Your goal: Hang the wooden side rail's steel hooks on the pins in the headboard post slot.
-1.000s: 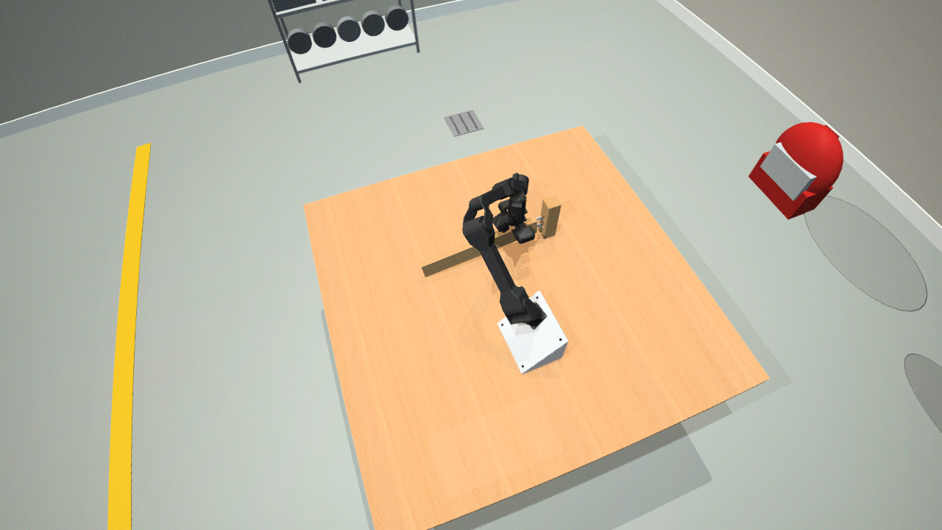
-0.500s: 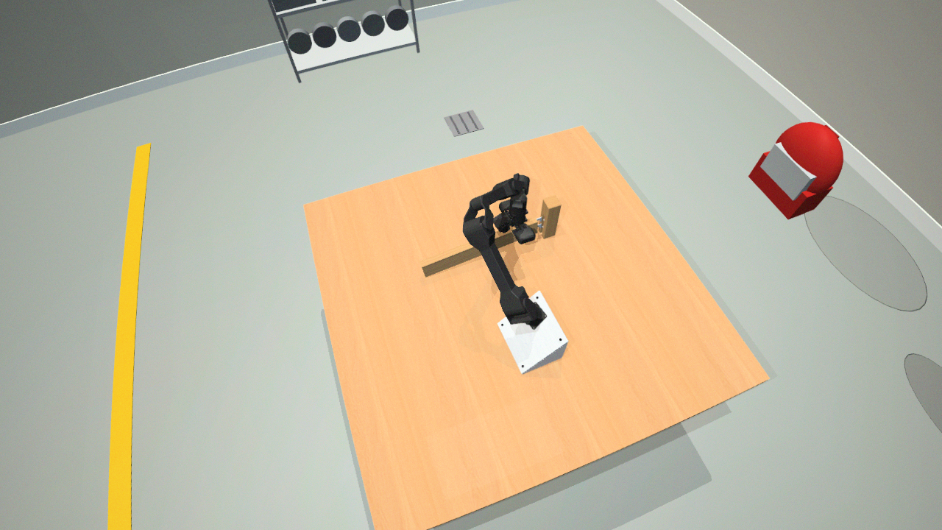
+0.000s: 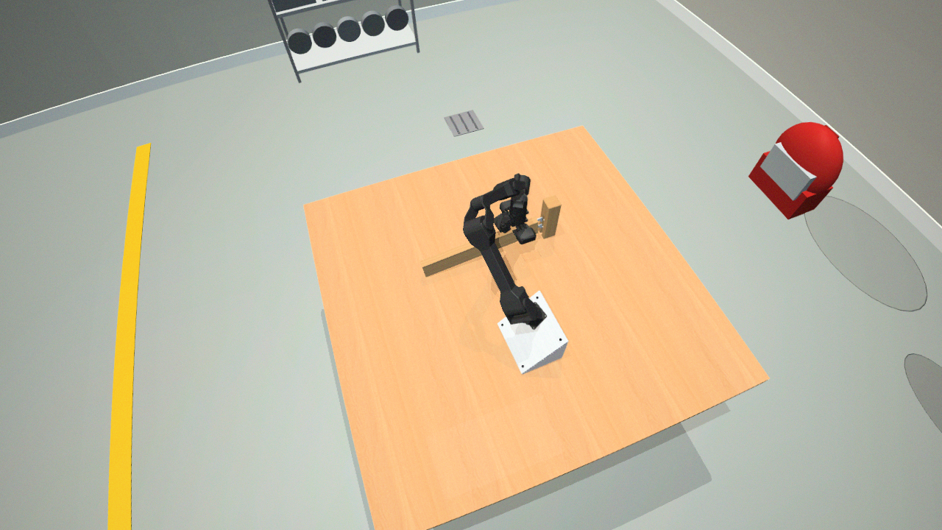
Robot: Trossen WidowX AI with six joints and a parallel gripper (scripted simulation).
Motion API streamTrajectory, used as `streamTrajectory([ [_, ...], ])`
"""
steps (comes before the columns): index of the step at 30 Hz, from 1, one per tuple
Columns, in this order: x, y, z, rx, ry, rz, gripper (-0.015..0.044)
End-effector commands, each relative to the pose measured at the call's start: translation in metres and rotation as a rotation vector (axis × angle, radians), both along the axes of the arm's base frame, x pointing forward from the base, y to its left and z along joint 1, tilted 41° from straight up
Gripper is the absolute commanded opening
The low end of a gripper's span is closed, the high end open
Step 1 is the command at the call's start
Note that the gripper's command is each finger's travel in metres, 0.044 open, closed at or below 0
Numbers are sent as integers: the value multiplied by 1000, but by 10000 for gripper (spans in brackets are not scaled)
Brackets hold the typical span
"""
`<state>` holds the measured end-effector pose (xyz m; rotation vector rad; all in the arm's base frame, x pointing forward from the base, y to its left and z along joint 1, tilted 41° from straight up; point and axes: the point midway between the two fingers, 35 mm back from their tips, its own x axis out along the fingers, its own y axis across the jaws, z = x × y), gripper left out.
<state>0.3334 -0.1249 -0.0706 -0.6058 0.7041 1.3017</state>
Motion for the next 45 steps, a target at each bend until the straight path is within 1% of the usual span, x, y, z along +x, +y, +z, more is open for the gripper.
streamTrajectory([
  [1,0,-6,1,-10,-7,-5,0],
  [45,2,-11,1,-10,-7,-5,0],
])
